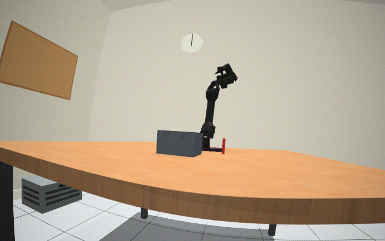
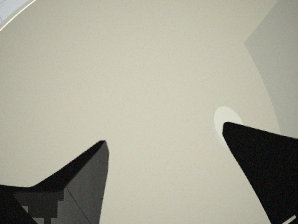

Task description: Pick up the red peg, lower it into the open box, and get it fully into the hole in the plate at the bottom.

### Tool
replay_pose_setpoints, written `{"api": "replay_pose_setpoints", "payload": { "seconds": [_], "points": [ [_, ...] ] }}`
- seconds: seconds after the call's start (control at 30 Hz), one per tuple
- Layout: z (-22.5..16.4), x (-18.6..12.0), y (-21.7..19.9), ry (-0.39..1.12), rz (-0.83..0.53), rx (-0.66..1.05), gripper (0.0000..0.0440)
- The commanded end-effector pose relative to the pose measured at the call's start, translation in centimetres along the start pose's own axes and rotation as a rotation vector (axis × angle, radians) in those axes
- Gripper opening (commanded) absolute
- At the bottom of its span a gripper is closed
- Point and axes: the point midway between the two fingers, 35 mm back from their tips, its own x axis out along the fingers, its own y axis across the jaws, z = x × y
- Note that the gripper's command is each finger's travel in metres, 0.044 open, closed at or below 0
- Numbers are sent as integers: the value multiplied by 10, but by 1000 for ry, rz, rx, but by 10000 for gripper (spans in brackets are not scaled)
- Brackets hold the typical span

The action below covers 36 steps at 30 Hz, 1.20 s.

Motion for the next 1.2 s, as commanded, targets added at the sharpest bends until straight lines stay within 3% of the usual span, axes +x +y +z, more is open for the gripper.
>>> {"api": "replay_pose_setpoints", "payload": {
  "seconds": [0.0,0.07,0.63,1.17],
  "points": [
    [-2,-5,-1,23,1,9,418],
    [-8,-16,-1,79,5,50,440],
    [-54,-119,32,514,-10,451,440],
    [-62,-234,66,954,-136,772,440]
  ]
}}
